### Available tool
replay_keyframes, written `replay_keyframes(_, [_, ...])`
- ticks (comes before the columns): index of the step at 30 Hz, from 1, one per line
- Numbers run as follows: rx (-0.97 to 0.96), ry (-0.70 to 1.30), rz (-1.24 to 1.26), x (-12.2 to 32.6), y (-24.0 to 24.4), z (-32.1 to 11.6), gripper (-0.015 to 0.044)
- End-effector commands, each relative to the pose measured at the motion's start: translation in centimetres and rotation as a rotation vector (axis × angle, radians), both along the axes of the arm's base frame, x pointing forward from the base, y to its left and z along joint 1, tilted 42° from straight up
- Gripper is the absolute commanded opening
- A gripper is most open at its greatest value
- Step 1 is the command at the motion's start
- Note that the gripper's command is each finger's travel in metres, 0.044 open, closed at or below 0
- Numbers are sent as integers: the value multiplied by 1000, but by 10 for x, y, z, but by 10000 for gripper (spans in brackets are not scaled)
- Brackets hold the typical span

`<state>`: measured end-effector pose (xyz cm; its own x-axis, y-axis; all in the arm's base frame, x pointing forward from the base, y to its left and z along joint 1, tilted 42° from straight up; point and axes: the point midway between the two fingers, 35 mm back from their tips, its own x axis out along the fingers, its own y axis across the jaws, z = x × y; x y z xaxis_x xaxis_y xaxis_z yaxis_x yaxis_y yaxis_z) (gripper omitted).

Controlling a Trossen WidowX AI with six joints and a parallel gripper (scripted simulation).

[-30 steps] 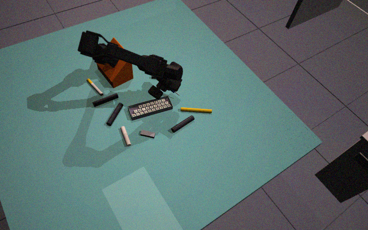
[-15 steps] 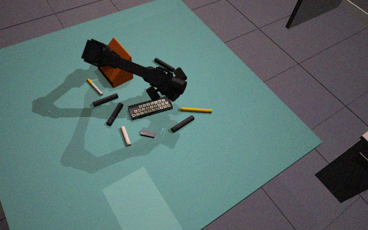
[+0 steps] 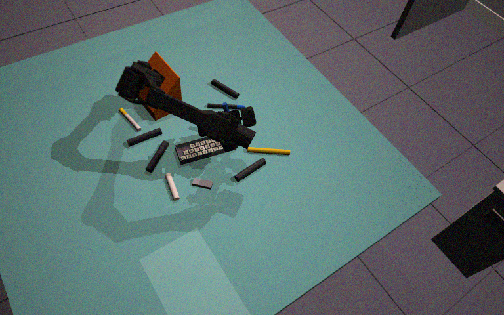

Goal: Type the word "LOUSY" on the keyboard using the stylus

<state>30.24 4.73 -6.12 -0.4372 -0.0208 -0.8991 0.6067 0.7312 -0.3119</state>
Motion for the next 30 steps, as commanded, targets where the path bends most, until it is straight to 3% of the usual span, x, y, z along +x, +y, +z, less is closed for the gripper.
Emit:
replay_keyframes(1, [4, 56, -141, 4, -1, 12, 0])
replay_keyframes(11, [-5, 192, -424, 12, -6, 41, 0])
replay_keyframes(30, [-6, 196, -429, 8, -29, 16, 0])
